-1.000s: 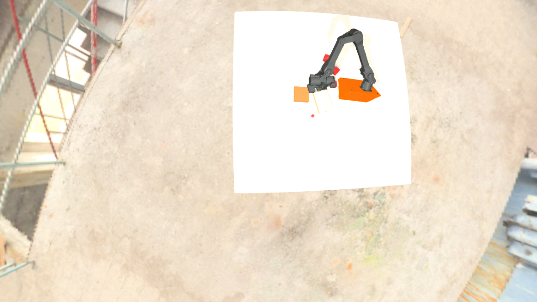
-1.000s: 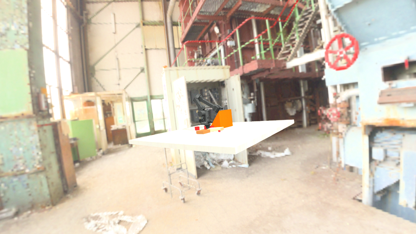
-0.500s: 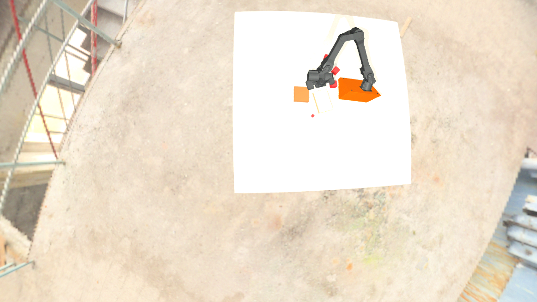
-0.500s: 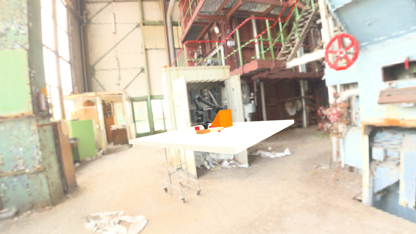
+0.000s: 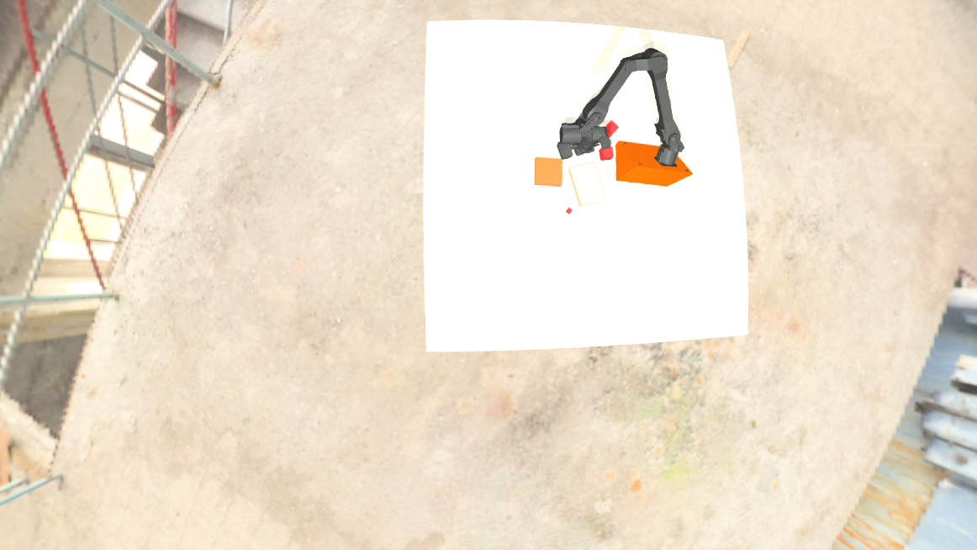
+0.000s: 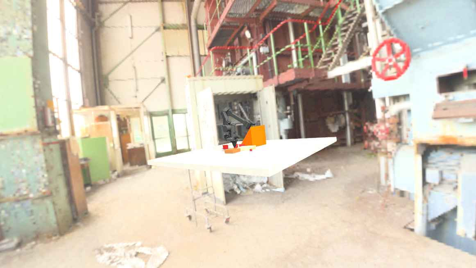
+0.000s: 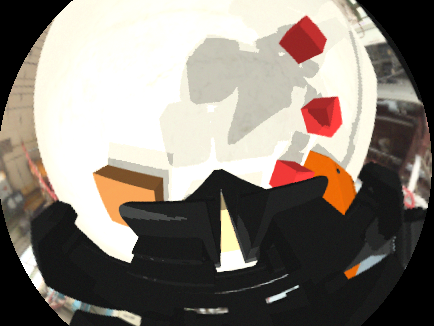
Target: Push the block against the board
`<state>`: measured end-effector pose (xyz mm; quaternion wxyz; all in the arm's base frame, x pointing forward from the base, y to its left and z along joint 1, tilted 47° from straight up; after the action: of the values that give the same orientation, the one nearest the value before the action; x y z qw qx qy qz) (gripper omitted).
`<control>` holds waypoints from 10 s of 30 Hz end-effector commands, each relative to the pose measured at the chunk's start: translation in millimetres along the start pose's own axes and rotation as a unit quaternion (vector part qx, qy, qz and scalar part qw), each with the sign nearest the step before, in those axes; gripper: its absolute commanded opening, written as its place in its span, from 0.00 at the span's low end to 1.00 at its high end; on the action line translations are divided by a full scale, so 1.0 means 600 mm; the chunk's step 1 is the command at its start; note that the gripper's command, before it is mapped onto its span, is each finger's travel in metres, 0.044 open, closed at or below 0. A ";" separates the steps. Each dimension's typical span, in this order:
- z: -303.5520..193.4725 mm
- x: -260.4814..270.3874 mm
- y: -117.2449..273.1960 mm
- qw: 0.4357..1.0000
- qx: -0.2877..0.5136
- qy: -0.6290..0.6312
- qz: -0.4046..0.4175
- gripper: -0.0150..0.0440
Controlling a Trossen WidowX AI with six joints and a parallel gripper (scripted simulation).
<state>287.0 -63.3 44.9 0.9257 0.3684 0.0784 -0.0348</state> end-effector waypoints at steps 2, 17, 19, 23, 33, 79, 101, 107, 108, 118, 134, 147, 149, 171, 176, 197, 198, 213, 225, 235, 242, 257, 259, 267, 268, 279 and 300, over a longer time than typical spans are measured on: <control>0.001 0.001 0.059 1.000 -0.001 -0.006 0.013 0.25; -0.074 -0.013 0.066 0.987 0.008 0.158 0.022 0.25; -0.089 -0.018 0.067 0.981 0.009 0.193 0.023 0.25; -0.118 -0.028 0.069 0.965 0.011 0.260 0.026 0.25; -0.184 -0.062 0.070 0.906 0.010 0.421 0.028 0.25; -0.284 -0.147 -0.036 0.711 -0.007 0.703 0.011 0.25; -0.290 -0.106 -0.034 0.711 -0.008 0.703 0.012 0.25; -0.291 -0.095 -0.034 0.711 -0.008 0.703 0.012 0.25; -0.291 -0.093 -0.034 0.711 -0.008 0.703 0.012 0.25; -0.292 -0.074 -0.033 0.711 -0.008 0.703 0.012 0.25; -0.293 -0.044 -0.032 0.712 -0.008 0.702 0.013 0.25; -0.292 -0.020 -0.031 0.712 -0.008 0.702 0.013 0.25; -0.292 -0.016 -0.031 0.712 -0.008 0.702 0.013 0.25; -0.292 -0.040 -0.032 0.712 -0.008 0.702 0.013 0.25; -0.291 -0.054 -0.033 0.712 -0.008 0.702 0.013 0.25; -0.288 -0.091 0.053 0.711 -0.007 0.703 0.013 0.25; -0.288 -0.091 0.059 0.711 -0.007 0.703 0.013 0.25; -0.258 0.037 0.066 0.747 0.000 0.665 0.025 0.25; -0.144 0.241 0.079 0.805 0.004 0.592 0.034 0.25; -0.060 0.318 0.073 0.815 -0.010 0.579 0.015 0.25; -0.059 0.321 -0.014 0.815 -0.011 0.579 0.014 0.25; -0.062 0.312 -0.020 0.815 -0.011 0.579 0.014 0.25; -0.063 0.310 -0.020 0.815 -0.011 0.579 0.014 0.25; -0.067 0.300 -0.020 0.815 -0.011 0.579 0.014 0.25; -0.067 0.299 -0.020 0.815 -0.011 0.579 0.014 0.25; -0.072 0.284 -0.021 0.815 -0.011 0.580 0.014 0.25; -0.080 0.254 -0.022 0.814 -0.011 0.580 0.013 0.25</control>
<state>437.3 -41.4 -21.2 0.7183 0.3077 0.5904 0.2020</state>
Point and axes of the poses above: the point midway between the two fingers, 35 mm back from their tips, its own y axis back along the fingers, its own x axis across the jaws, z = x × y, the point moved 10 cm from there along y, back along the fingers, and after that the axes turned 6 degrees about -y, right-handed, at the moved point
